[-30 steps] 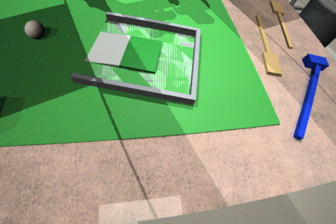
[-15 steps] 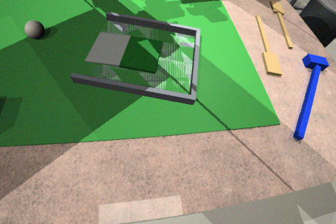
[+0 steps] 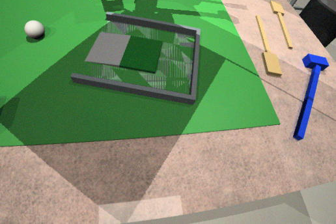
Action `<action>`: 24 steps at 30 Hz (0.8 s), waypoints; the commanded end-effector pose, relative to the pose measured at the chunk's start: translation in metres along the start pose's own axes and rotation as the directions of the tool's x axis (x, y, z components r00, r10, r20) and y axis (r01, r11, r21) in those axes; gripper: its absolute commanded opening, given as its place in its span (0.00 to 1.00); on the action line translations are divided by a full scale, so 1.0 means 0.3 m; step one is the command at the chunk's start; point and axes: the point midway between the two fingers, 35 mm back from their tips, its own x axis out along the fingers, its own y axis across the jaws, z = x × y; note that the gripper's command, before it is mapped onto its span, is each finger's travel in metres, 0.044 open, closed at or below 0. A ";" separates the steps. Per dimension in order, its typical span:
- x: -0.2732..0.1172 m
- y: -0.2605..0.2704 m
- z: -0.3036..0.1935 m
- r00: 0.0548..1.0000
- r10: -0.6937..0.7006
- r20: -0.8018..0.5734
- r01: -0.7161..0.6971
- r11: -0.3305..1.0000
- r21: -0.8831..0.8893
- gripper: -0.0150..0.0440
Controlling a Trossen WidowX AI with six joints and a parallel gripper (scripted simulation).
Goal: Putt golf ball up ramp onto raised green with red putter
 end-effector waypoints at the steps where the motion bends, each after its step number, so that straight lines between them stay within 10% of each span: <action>1: -0.031 -0.025 -0.050 1.000 -0.029 0.002 0.028 0.992 0.120 0.25; 24: -0.142 -0.086 -0.459 0.989 -0.093 -0.115 0.148 0.678 0.720 0.25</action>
